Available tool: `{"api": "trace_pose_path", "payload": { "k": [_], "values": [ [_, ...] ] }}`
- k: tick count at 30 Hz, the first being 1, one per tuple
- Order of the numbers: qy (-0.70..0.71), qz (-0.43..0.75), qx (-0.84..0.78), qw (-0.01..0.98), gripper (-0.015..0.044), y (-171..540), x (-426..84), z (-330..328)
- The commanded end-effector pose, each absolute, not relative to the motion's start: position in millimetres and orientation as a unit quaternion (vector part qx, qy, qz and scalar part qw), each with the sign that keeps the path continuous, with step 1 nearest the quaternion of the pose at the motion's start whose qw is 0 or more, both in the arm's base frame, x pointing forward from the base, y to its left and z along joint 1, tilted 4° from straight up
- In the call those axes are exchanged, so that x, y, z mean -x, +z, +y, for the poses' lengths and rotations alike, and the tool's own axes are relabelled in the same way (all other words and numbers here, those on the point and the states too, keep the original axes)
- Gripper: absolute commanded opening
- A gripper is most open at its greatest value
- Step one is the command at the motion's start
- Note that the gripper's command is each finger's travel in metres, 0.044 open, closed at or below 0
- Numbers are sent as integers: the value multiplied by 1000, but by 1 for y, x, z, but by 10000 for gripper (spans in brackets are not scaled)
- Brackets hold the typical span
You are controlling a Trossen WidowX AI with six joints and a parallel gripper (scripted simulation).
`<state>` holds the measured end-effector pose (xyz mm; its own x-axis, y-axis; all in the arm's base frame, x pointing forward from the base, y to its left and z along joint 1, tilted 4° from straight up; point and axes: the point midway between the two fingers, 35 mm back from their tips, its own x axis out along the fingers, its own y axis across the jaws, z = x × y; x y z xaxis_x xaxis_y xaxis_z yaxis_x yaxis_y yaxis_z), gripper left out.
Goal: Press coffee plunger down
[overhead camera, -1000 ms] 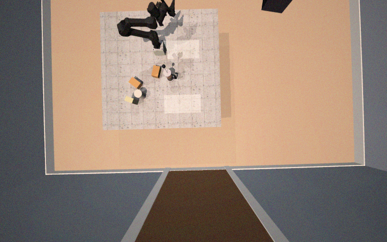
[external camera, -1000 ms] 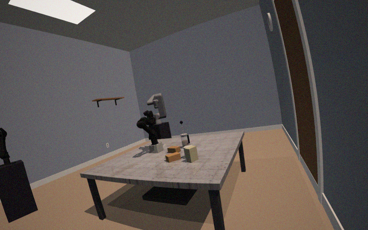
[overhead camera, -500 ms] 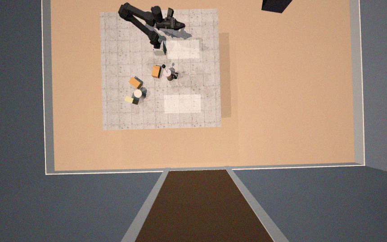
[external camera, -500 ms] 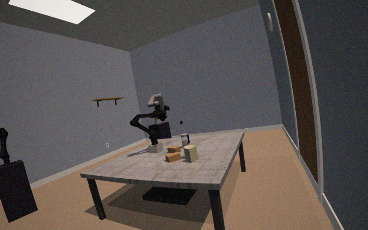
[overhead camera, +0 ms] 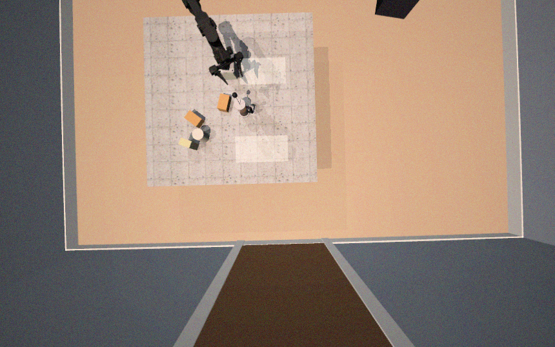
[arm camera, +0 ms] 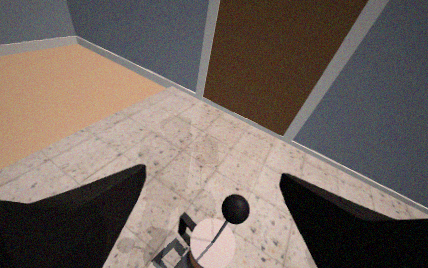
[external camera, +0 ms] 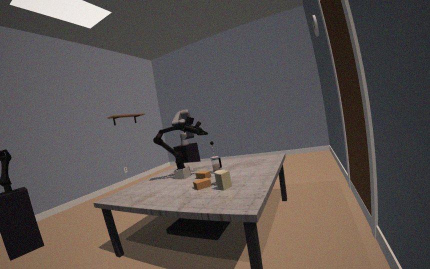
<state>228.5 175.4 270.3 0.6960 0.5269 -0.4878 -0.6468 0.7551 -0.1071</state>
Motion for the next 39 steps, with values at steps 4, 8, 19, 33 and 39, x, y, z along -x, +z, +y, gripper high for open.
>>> {"api": "trace_pose_path", "payload": {
  "k": [4, 8, 19, 33, 39],
  "values": [
    [241, 271, 85, 928, 440, 265, -243, 145],
    [241, 271, 85, 928, 440, 240, -243, 145],
    [242, 271, 85, 928, 440, 211, -241, 144],
    [242, 270, 85, 928, 440, 201, -255, 152],
    [242, 270, 85, 928, 440, 195, -262, 155]
  ]
}}
